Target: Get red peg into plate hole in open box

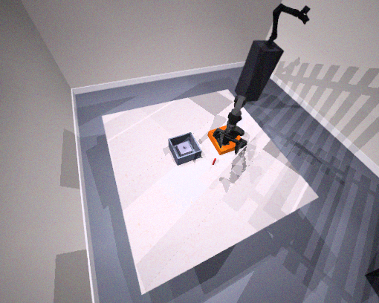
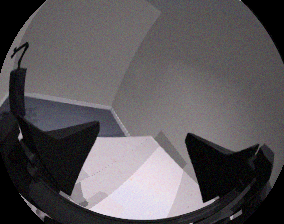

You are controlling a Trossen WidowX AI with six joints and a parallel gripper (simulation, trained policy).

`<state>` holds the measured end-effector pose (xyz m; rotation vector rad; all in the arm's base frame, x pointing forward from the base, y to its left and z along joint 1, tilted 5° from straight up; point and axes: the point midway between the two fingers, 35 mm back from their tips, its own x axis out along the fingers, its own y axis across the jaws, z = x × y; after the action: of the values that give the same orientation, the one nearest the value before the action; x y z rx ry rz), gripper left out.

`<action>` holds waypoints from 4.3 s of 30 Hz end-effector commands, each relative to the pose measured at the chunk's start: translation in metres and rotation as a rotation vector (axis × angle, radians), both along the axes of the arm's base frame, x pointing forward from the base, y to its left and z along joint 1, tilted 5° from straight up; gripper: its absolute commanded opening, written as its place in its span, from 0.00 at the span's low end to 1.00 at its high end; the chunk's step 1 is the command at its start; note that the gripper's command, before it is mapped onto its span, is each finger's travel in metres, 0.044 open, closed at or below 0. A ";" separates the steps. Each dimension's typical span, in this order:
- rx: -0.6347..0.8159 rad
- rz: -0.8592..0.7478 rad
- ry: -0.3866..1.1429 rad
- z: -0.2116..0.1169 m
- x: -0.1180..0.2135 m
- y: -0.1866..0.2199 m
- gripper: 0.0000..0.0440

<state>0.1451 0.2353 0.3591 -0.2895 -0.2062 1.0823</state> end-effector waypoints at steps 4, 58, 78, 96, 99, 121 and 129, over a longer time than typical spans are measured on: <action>-0.025 -0.089 0.238 -0.034 0.017 -0.007 1.00; -0.030 -1.209 1.714 -0.241 -0.003 -0.097 1.00; -0.050 -1.520 1.820 -0.296 -0.004 -0.089 0.98; -0.098 -1.587 1.798 -0.353 -0.001 -0.091 0.59; -0.115 -1.612 1.798 -0.358 -0.002 -0.093 0.41; -0.119 -1.647 1.684 -0.311 0.019 -0.094 0.00; -0.047 -1.652 1.639 -0.274 0.034 -0.098 0.00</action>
<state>0.1720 0.1399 0.0700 0.4214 1.3648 -0.5635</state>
